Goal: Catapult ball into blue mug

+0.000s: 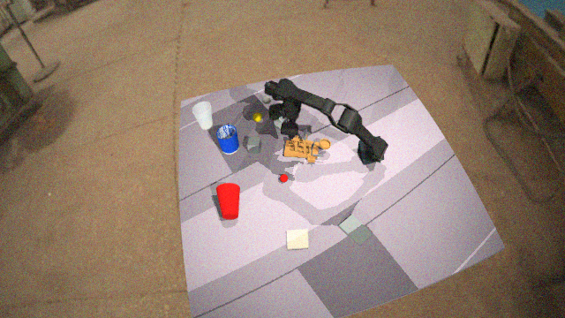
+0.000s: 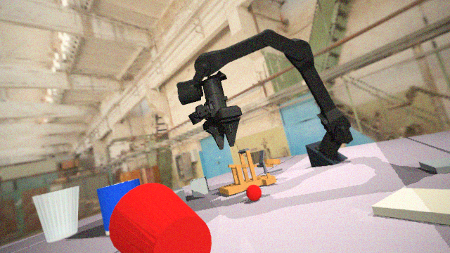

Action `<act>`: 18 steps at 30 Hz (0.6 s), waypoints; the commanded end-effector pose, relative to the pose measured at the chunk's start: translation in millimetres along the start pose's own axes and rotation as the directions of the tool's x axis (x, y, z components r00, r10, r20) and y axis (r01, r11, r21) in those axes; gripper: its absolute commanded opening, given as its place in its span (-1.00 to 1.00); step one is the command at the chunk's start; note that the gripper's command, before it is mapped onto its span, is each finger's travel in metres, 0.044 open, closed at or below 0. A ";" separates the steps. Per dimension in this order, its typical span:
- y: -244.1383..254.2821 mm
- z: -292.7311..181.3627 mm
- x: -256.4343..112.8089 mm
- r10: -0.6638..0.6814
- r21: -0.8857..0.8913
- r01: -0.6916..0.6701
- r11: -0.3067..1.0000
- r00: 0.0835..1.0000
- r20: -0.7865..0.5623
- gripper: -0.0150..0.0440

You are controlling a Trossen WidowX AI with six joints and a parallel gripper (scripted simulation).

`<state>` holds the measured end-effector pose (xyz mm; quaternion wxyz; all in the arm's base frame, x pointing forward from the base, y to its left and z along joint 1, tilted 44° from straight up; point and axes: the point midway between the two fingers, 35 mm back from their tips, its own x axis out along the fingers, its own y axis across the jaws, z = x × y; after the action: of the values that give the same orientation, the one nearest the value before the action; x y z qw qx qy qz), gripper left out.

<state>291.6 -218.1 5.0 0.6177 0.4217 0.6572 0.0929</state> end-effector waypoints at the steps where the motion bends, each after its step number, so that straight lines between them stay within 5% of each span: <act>1: 0.0 0.0 0.0 0.000 0.000 0.000 1.000 1.000 0.000 1.00; 14: -1.7 -6.1 -54.7 -0.022 0.061 0.017 0.998 0.997 0.077 1.00; 18: 29.8 10.0 -22.1 -0.013 -0.030 0.015 0.999 0.999 0.048 0.64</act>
<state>284.5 -247.2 36.5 0.6338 0.4314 0.6392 0.0604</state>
